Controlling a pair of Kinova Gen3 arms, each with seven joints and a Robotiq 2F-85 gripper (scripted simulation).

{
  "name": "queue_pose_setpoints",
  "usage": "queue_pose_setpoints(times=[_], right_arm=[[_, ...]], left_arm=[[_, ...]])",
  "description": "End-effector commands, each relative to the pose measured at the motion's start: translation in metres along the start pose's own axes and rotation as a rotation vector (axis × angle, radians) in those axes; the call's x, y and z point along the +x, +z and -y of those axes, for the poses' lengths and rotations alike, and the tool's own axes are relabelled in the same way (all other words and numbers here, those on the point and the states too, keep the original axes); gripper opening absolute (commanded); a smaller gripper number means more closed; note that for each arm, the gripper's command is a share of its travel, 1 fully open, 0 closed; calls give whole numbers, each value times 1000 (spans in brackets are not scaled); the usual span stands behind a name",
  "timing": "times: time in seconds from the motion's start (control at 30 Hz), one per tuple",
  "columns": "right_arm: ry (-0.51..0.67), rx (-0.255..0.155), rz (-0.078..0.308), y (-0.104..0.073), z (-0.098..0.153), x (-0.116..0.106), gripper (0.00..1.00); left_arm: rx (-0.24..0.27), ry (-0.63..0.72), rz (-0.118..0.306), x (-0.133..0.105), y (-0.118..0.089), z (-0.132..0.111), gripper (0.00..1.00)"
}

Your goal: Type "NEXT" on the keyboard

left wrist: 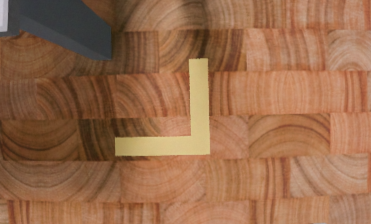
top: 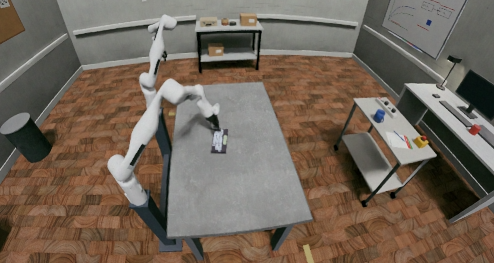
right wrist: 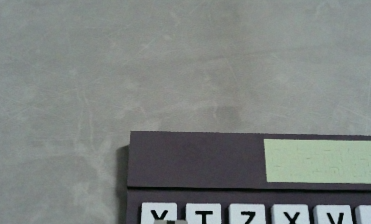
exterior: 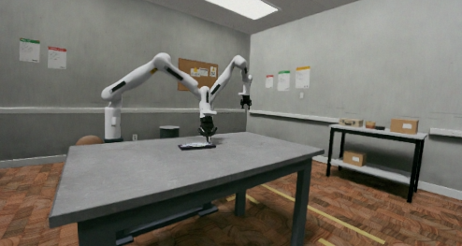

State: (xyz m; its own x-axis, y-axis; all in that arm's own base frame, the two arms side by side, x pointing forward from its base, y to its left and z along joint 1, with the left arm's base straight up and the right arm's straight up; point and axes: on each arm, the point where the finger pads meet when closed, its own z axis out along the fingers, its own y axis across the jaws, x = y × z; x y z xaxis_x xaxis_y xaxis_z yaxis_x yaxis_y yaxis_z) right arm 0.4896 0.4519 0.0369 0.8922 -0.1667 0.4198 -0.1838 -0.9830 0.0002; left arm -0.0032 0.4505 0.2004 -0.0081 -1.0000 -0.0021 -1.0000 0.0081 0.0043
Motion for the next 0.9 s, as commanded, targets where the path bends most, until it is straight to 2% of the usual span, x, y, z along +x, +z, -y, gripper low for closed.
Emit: queue_pose_setpoints(times=[0.0,0.73,0.87], right_arm=[[2,5,-6,2,2,0,99],[2,3,-5,3,1,0,99],[-9,1,-11,-6,0,6,99]], left_arm=[[4,-16,-2,0,0,0,1000],[4,-16,-2,0,0,0,1000],[4,-16,-2,0,0,0,1000]])
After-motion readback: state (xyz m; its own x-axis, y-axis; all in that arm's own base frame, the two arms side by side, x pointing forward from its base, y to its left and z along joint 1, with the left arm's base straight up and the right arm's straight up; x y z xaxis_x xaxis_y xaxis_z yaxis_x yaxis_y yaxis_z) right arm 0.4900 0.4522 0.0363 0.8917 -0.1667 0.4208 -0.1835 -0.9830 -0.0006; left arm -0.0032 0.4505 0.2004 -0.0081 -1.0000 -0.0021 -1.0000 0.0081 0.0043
